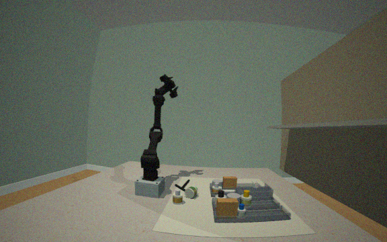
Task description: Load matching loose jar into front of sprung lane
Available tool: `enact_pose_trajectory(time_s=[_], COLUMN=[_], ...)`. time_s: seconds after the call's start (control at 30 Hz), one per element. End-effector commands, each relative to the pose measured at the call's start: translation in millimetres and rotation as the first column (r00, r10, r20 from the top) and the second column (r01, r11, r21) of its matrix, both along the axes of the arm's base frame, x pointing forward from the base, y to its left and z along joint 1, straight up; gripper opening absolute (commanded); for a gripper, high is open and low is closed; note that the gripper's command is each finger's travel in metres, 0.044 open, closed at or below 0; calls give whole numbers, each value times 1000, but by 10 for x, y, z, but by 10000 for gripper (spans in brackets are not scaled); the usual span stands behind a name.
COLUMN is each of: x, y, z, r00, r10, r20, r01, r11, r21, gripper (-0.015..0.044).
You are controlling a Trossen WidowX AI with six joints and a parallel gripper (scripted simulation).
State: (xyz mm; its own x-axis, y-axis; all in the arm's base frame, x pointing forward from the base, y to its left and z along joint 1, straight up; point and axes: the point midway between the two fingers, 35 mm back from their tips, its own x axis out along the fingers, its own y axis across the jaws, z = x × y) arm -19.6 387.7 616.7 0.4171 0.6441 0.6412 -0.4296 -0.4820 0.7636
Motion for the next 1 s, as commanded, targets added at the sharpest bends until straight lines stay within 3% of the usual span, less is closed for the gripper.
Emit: enact_pose_trajectory(time_s=[0.0, 0.23, 0.4, 0.7, 0.97], x=[-2, 6, 107, 538, 1098], y=[-24, -956, -1664, -3096, -4183], z=[17, 519, 745, 830, 492], r00=[1000, 973, 924, 779, 651], r10=[5, 213, 369, 627, 716], r20=[-4, -93, -100, 30, 251], r01=[-5, -167, -244, -279, -180], r11=[1000, 918, 770, 303, -176], r21=[10, 361, 589, 911, 968], gripper=[426, 440, 440, 440, 440])
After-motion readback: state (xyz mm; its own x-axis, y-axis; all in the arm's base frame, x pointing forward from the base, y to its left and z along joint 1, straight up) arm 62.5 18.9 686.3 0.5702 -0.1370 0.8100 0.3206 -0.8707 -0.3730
